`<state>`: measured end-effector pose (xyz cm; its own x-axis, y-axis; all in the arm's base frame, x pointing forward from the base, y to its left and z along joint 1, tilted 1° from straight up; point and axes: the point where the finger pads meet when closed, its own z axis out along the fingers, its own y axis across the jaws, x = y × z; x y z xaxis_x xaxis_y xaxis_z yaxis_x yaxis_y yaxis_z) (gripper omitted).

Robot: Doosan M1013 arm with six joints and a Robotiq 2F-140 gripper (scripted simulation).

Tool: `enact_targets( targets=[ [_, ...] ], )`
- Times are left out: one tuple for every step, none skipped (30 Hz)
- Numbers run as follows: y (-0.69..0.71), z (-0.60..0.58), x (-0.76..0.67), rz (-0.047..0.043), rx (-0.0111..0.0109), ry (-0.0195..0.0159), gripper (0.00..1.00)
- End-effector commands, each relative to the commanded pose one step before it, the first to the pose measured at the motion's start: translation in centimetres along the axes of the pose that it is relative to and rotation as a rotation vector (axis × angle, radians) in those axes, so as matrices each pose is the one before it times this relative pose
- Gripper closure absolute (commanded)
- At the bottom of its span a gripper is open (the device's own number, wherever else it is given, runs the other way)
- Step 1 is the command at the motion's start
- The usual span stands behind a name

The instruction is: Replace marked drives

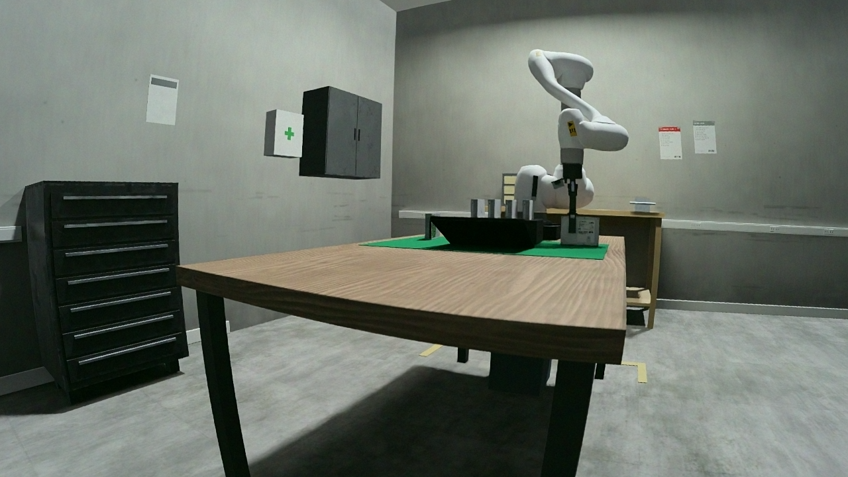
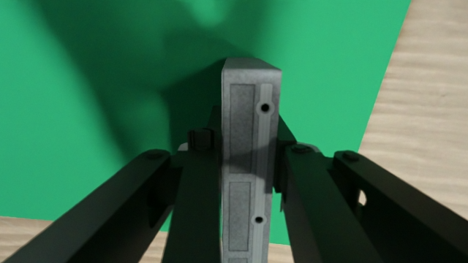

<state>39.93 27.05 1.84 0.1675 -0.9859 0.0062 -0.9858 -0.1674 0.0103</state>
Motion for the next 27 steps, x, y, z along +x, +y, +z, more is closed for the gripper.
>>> enact_targets(
  targets=[
    [-0.036,-0.044,-0.024,0.00010,0.00077,-0.00065,0.90],
    [0.000,0.000,0.000,0.00000,0.00000,0.00000,0.90],
    [0.000,0.000,0.000,0.00000,0.00000,0.00000,0.90],
    [0.000,0.000,0.000,0.00000,0.00000,0.00000,0.90],
    [0.000,-0.001,0.000,0.00000,0.00000,0.00000,0.90],
    [0.000,-0.002,0.000,0.00000,0.00000,0.00000,0.90],
    [0.000,-0.003,0.000,0.00000,0.00000,0.00000,0.90],
    [0.000,-0.005,0.000,0.00000,0.00000,0.00000,0.90],
    [0.000,-0.008,0.000,0.00000,0.00000,0.00000,0.90],
    [0.000,-0.011,0.000,0.00000,0.00000,0.00000,0.90],
    [0.000,-0.014,0.000,0.00000,0.00000,0.00000,0.90],
    [0.000,-0.018,0.000,0.00000,0.00000,0.00000,0.90],
    [0.000,-0.022,0.000,0.00000,0.00000,0.00000,0.90],
    [0.000,-0.027,0.000,0.00000,0.00000,0.00000,0.90],
    [0.000,-0.031,0.000,0.00000,0.00000,0.00000,0.90],
    [0.000,-0.036,0.000,0.00000,0.00000,0.00000,0.90],
    [0.000,-0.042,0.000,0.00000,0.00000,0.00000,0.90],
    [0.000,-0.047,0.000,0.00000,0.00000,0.00000,0.90],
    [0.000,0.000,0.000,0.00000,0.00000,0.00000,0.90],
    [0.000,0.000,0.000,0.00000,0.00000,0.00000,0.90],
    [0.000,-0.053,0.000,0.00000,0.00000,0.00000,0.90],
    [0.000,-0.059,0.000,0.00000,0.00000,0.00000,0.90],
    [0.000,-0.065,0.000,0.00000,0.00000,0.00000,0.90],
    [0.000,-0.072,0.000,0.00000,0.00000,0.00000,0.90],
    [0.000,-0.079,0.000,0.00000,0.00000,0.00000,0.90],
    [0.000,-0.085,0.000,0.00000,0.00000,0.00000,0.90],
    [0.000,-0.092,0.000,0.00000,0.00000,0.00000,0.90]
  ],
)
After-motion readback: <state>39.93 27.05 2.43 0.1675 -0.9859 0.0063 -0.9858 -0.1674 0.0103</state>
